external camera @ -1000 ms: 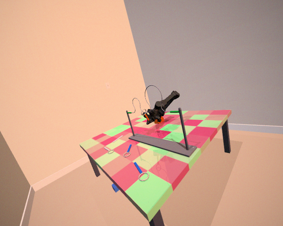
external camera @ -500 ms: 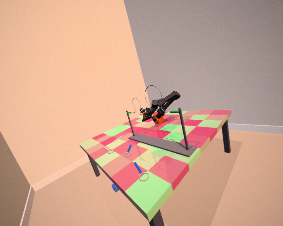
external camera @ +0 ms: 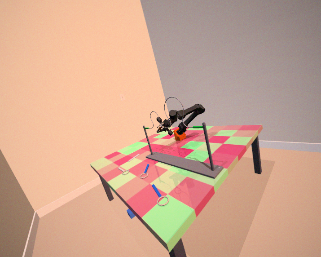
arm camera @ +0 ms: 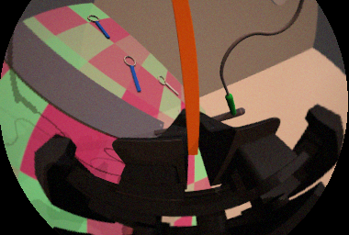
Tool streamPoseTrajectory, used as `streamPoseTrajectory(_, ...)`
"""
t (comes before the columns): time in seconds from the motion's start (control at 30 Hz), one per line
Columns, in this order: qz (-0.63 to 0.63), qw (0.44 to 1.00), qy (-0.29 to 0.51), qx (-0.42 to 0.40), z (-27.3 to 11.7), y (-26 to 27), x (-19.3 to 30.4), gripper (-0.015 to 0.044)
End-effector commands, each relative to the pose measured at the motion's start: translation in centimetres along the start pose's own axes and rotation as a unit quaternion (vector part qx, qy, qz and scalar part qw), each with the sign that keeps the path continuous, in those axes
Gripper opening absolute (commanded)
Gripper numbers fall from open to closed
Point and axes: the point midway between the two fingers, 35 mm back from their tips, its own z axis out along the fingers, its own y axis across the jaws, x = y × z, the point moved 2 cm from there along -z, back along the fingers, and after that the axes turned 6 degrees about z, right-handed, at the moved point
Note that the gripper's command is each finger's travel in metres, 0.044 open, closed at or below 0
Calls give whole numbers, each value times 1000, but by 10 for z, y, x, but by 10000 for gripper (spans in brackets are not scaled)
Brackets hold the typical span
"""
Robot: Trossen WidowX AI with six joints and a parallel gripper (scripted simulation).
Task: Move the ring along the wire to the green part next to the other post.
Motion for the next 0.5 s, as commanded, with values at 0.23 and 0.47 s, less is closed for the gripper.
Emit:
streamPoseTrajectory(0.23,-113,991,5,69,-8,-38,-12,-150)
streamPoseTrajectory(0.47,-184,977,10,110,-15,-59,-22,-150)
